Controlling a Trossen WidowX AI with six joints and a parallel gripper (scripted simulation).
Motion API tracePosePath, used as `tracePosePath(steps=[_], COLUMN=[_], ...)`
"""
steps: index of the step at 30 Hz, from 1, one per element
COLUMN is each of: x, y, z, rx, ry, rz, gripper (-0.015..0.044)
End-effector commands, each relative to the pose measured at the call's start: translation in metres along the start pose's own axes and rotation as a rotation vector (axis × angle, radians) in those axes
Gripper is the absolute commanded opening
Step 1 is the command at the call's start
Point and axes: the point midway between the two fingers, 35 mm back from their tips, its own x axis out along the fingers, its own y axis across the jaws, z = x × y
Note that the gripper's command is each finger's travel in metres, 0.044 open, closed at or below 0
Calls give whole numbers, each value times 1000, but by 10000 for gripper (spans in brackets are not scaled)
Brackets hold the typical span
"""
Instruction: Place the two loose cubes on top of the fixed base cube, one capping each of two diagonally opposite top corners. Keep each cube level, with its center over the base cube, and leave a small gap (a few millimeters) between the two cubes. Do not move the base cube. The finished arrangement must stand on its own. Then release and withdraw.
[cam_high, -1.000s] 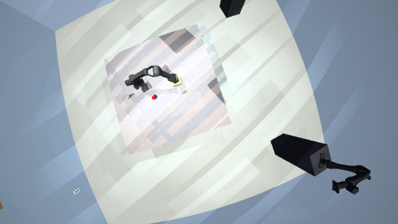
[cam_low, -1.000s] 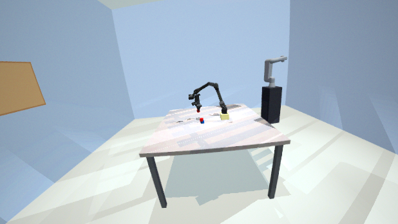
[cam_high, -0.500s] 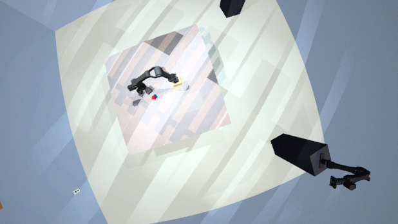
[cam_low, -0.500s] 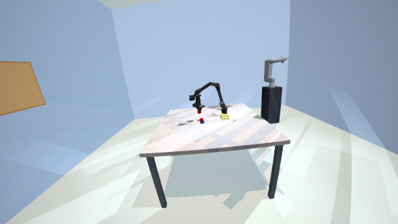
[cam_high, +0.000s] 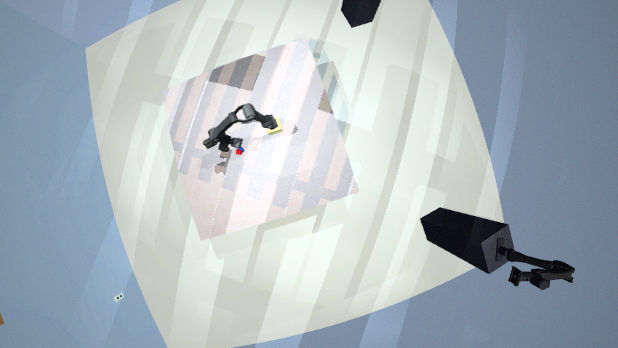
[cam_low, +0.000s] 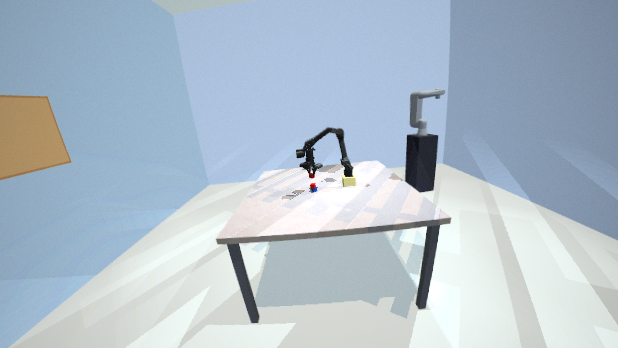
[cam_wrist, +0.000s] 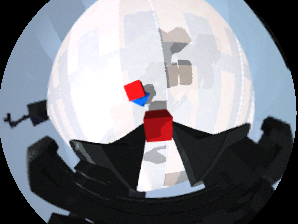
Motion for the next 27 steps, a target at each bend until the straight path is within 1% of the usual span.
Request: tracePosePath(steps=[1, 9, 14, 23, 27], x=[-2, 0, 2, 29, 31], y=[9, 28, 29, 29, 29], z=[5, 13, 13, 11, 11], rx=[-80, -249, -253, -255, -255], ry=[-11, -11, -11, -11, -11], rz=[-7, -5, -5, -5, -5], gripper=[105, 105, 105, 105, 105])
